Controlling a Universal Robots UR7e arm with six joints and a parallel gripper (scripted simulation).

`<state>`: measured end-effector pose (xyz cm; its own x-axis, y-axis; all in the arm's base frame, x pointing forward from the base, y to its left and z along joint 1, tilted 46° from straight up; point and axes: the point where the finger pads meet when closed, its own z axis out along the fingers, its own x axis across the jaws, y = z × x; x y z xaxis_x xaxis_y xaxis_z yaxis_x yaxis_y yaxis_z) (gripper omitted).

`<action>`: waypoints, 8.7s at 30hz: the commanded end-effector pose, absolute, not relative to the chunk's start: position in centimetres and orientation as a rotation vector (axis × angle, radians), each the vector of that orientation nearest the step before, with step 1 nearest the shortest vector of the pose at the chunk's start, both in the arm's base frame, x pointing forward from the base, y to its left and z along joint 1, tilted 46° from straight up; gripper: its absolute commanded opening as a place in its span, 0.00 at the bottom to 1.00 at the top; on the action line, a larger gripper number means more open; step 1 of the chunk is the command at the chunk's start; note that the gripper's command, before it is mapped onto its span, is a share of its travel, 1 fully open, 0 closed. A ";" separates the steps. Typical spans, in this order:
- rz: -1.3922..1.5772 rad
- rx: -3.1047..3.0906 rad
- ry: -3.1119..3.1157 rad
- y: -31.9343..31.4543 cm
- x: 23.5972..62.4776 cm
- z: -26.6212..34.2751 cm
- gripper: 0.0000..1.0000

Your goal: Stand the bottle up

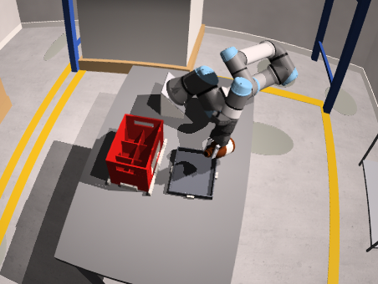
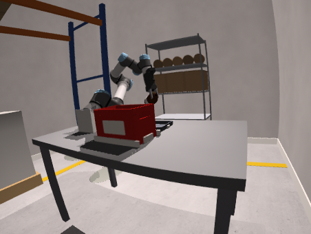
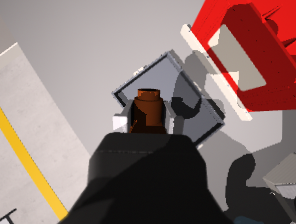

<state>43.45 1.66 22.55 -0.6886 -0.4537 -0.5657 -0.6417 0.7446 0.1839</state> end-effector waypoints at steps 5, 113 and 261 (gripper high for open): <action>0.492 -0.828 2.450 1.9 43.3 22.5 0.00; 0.111 -0.700 2.445 2.0 43.2 22.4 0.00; -0.156 -0.600 2.413 2.0 43.2 22.3 0.00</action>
<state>43.24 1.98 22.60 -0.6884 -0.4566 -0.5636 -0.3846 0.8886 -0.2501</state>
